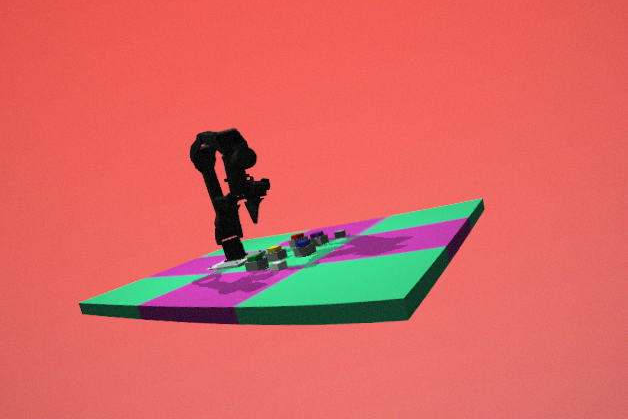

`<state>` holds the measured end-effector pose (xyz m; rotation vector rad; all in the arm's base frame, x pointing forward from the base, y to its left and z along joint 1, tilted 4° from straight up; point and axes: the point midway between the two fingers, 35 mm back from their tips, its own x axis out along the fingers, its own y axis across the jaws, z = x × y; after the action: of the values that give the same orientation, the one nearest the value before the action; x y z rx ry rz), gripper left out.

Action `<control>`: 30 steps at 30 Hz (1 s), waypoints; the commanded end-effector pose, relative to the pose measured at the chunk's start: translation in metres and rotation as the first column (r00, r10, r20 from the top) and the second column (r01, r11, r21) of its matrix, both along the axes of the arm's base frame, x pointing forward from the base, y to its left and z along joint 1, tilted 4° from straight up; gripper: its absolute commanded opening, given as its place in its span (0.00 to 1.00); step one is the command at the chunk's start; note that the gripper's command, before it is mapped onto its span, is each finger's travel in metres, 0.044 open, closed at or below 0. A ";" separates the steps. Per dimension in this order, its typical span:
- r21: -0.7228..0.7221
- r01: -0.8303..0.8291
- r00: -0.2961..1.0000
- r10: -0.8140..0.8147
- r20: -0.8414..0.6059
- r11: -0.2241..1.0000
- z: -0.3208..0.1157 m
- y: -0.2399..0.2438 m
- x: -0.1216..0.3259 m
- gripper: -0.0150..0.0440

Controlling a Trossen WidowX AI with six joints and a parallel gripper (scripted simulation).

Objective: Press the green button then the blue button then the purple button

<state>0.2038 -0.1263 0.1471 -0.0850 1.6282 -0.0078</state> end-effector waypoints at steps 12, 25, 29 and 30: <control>0.005 0.073 0.997 -0.073 0.032 0.997 -0.056 -0.009 -0.003 0.62; 0.005 0.073 0.997 -0.073 0.031 0.997 -0.058 -0.009 -0.003 0.29; 0.005 0.073 0.997 -0.073 0.031 0.997 -0.058 -0.009 -0.003 0.29; 0.005 0.073 0.997 -0.073 0.031 0.997 -0.058 -0.009 -0.003 0.29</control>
<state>0.2017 -0.1358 0.0916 -0.0231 1.5949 -0.0696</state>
